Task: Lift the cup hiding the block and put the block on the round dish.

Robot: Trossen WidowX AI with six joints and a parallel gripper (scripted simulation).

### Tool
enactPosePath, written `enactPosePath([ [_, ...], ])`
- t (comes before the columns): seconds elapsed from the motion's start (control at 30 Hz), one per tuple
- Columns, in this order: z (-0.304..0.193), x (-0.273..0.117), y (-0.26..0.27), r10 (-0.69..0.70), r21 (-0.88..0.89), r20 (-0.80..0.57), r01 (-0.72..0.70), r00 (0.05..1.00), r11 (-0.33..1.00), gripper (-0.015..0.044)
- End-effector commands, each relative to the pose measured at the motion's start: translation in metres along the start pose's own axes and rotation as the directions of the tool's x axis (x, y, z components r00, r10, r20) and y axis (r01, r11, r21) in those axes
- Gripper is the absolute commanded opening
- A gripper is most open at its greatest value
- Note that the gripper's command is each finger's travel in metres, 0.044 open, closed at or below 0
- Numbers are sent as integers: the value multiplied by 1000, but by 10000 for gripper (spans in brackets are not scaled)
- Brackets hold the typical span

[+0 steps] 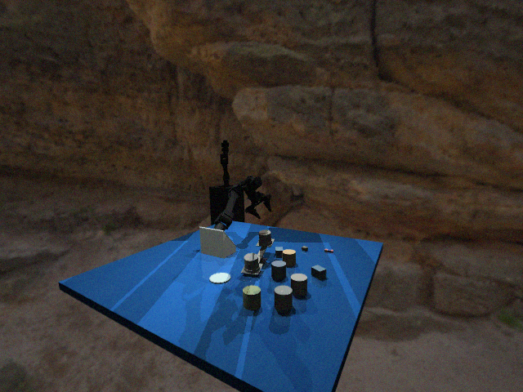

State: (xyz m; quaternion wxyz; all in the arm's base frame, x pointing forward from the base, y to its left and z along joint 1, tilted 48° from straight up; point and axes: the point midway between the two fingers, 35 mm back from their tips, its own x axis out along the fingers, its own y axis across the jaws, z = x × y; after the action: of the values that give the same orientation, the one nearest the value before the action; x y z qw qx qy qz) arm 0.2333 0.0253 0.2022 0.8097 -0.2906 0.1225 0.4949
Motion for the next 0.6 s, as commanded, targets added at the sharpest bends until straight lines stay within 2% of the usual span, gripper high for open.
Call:
enactPosePath([
  [0.0,-24,-2,-1,3,152,-14,-1,1000,988,440],
  [0.27,-66,-12,-1,-9,413,-20,17,1000,911,440],
  [0.57,-108,-24,7,-38,668,-4,30,999,744,440],
])
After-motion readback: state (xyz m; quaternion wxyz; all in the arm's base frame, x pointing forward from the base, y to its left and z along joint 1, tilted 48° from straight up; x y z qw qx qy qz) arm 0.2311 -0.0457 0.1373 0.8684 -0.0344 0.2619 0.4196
